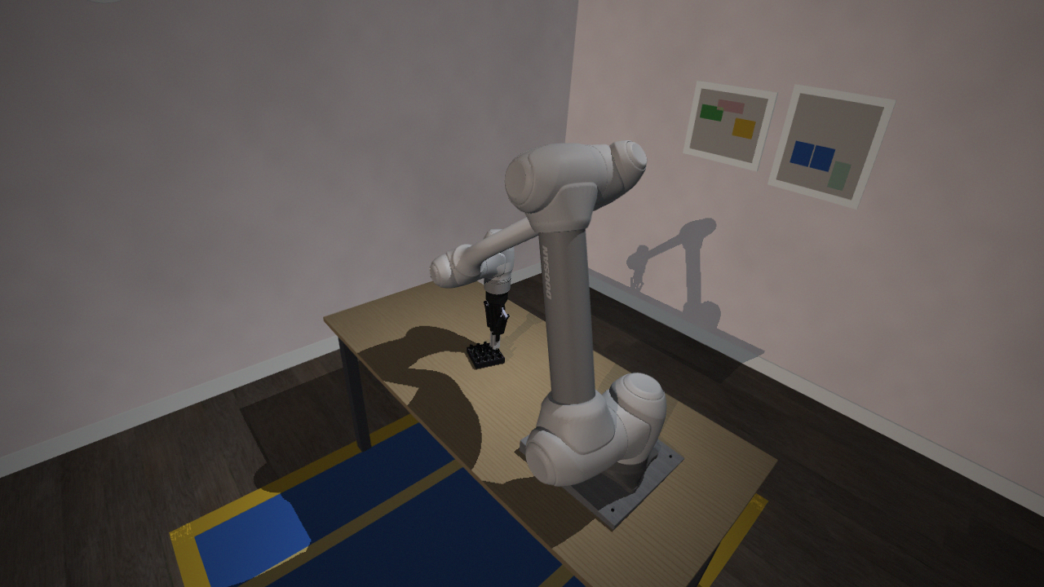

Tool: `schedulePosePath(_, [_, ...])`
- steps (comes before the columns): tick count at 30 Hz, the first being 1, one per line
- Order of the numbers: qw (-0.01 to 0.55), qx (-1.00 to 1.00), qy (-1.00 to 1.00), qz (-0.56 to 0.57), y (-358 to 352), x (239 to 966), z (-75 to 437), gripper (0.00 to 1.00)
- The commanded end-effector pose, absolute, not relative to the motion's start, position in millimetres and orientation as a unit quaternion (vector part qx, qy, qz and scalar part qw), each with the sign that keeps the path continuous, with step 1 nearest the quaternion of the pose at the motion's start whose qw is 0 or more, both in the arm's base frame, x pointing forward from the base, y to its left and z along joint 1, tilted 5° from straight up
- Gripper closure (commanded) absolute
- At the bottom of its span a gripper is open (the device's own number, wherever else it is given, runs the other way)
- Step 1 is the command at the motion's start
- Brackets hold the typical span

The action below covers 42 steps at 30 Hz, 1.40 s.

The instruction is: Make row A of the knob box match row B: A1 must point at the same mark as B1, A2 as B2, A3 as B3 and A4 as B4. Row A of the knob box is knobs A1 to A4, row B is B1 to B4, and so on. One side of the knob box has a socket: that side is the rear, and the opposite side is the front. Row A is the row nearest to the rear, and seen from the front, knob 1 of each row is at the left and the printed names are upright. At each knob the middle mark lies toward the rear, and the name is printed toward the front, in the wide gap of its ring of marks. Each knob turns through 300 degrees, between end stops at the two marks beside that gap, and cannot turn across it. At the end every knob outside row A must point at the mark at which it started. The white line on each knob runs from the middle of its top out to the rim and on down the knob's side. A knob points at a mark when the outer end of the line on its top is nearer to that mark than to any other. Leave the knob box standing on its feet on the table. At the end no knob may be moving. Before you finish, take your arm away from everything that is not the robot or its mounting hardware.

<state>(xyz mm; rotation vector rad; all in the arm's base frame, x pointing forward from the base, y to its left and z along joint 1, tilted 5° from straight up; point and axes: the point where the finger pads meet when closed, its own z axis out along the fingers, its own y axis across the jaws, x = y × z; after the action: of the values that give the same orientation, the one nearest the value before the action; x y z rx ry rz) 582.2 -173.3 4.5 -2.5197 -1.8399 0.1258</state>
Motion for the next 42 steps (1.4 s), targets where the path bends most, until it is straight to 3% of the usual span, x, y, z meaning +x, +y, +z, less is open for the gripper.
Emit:
schedulePosePath(1, [0.01, -0.807, -0.589, 0.04, -173.3, 582.2, 4.6, 0.95])
schedulePosePath(42, [0.001, -0.915, -0.401, 0.041, -173.3, 582.2, 4.6, 0.95])
